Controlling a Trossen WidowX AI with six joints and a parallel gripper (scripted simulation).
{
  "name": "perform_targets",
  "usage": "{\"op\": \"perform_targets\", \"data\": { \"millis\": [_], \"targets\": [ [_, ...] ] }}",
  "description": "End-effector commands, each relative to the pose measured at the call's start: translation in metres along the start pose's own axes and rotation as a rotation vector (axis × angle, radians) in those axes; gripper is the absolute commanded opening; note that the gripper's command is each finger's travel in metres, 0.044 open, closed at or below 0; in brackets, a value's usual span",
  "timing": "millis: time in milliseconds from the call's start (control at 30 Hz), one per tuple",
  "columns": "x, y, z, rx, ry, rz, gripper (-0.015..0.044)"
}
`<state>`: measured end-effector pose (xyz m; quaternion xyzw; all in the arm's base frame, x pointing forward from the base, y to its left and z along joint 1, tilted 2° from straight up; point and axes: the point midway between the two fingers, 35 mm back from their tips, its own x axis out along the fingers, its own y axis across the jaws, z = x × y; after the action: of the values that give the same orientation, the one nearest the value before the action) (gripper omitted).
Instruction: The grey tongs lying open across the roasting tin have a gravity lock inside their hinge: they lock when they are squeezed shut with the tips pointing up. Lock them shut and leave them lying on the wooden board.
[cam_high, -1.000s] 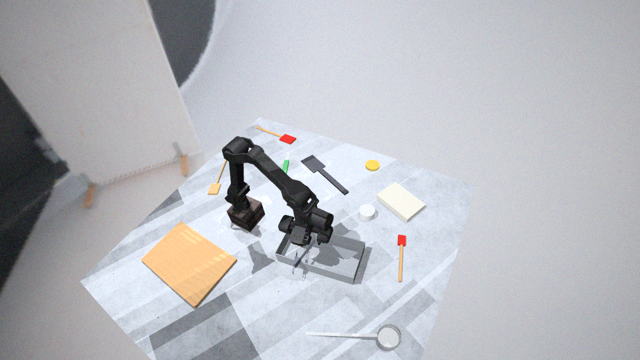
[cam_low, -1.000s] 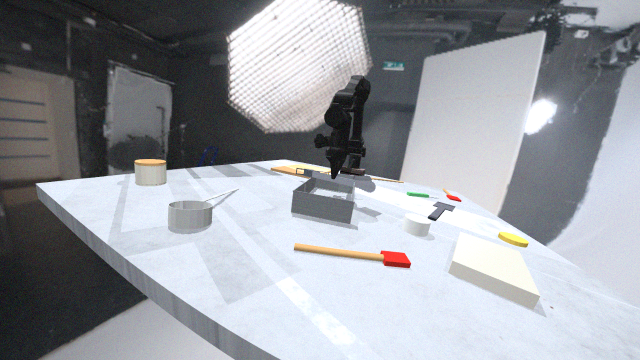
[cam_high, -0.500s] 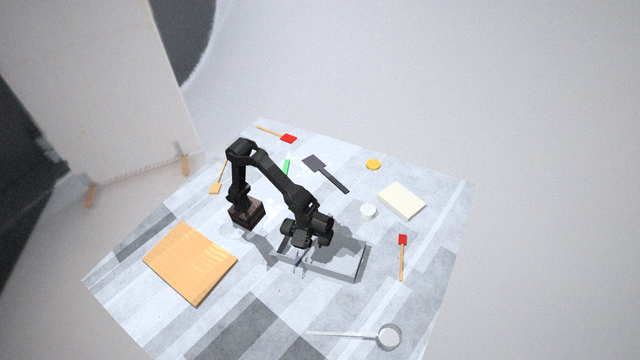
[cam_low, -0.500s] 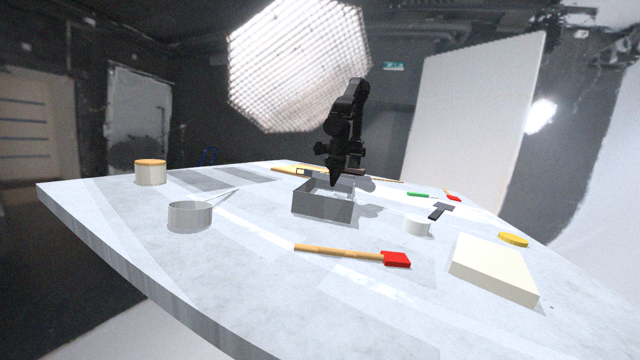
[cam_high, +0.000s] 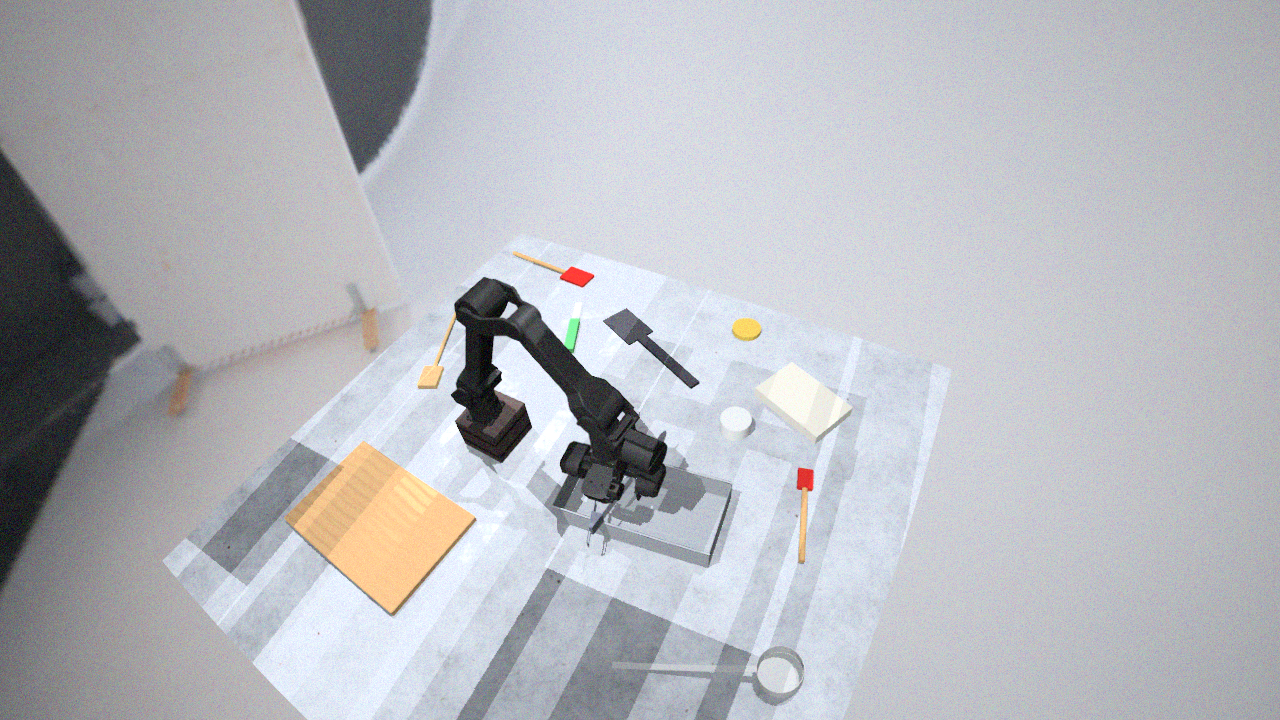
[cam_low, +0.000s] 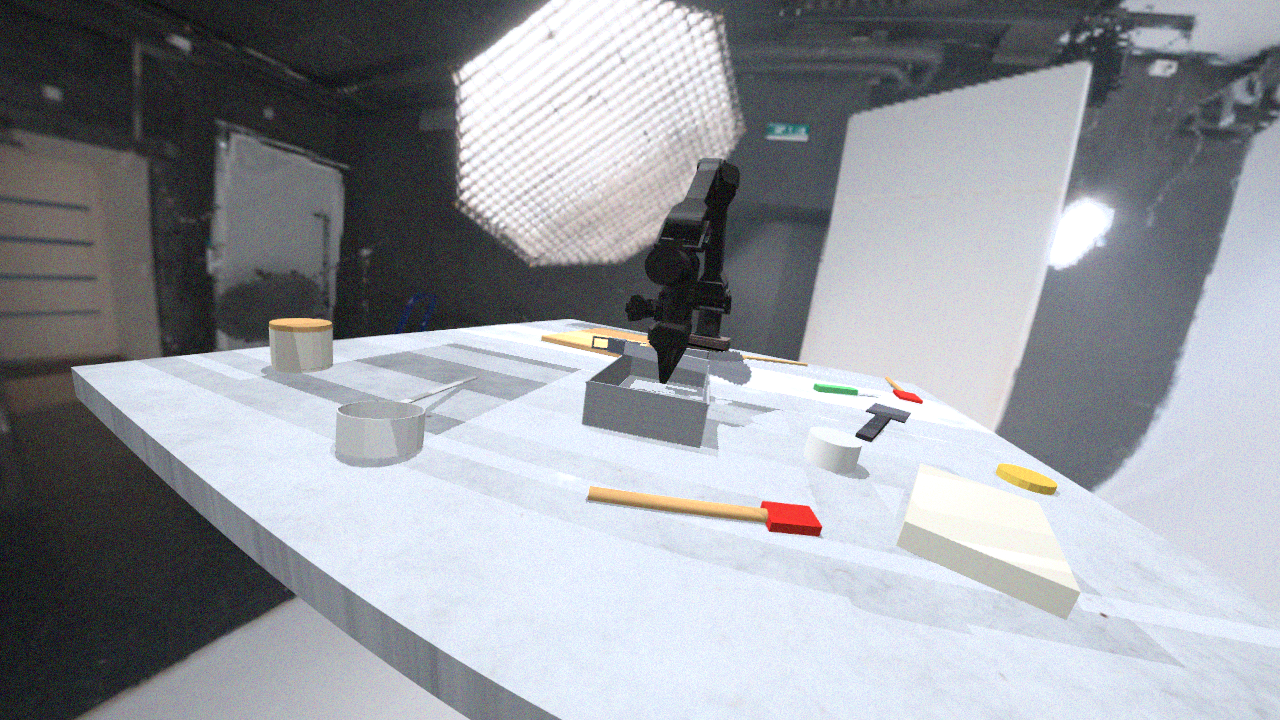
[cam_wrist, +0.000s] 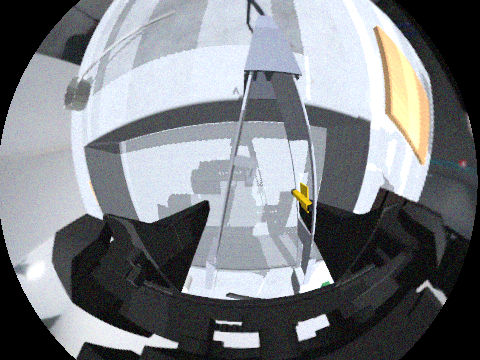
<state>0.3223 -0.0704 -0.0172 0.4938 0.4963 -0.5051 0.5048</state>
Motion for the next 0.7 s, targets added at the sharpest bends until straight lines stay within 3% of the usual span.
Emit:
{"op": "perform_targets", "data": {
  "millis": [0, 667],
  "targets": [
    [-0.0003, 0.0002, 0.0, 0.0, 0.0, 0.0, 0.0413],
    [-0.0003, 0.0002, 0.0, 0.0, 0.0, 0.0, 0.028]
  ]
}}
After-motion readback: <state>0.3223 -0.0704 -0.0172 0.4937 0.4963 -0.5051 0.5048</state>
